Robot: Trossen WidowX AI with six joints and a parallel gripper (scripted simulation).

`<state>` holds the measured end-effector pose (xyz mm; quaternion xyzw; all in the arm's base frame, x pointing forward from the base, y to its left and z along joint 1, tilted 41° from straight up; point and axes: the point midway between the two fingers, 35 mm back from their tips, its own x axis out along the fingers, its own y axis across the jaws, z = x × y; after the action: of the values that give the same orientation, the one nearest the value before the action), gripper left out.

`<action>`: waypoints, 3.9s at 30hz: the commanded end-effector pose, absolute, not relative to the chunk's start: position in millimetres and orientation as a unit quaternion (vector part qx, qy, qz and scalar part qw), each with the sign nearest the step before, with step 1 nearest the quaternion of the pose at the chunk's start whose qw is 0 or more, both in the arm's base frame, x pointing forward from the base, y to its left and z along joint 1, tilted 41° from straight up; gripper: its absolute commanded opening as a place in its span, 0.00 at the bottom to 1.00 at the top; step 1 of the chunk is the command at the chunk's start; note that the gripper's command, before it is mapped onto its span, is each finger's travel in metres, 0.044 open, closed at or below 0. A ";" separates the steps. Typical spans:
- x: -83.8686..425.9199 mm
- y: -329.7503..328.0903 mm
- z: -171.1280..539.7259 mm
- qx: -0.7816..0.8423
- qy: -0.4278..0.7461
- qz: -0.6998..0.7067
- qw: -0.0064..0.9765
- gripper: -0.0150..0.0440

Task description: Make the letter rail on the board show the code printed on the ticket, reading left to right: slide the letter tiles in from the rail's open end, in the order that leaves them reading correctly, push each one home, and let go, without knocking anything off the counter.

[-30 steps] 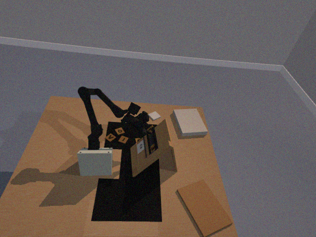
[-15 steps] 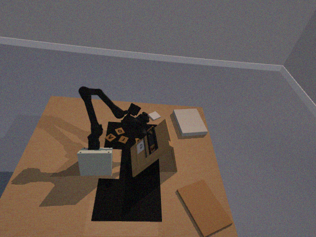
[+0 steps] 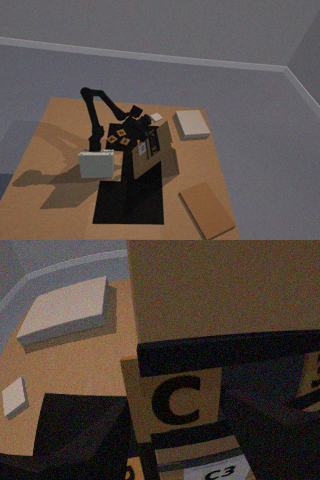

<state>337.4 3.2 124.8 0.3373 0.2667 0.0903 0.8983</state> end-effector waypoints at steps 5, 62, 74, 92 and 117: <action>337.4 0.8 123.0 0.335 0.268 0.093 0.899 0.25; 336.2 -27.7 96.1 0.334 0.268 0.093 0.899 0.25; 336.5 -33.7 91.7 0.334 0.268 0.093 0.899 0.25; 337.0 -42.4 85.3 0.334 0.268 0.093 0.899 0.25; 336.8 -53.7 75.7 0.334 0.268 0.092 0.899 0.25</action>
<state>336.7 -52.8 77.7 0.3355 0.2672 0.0895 0.8989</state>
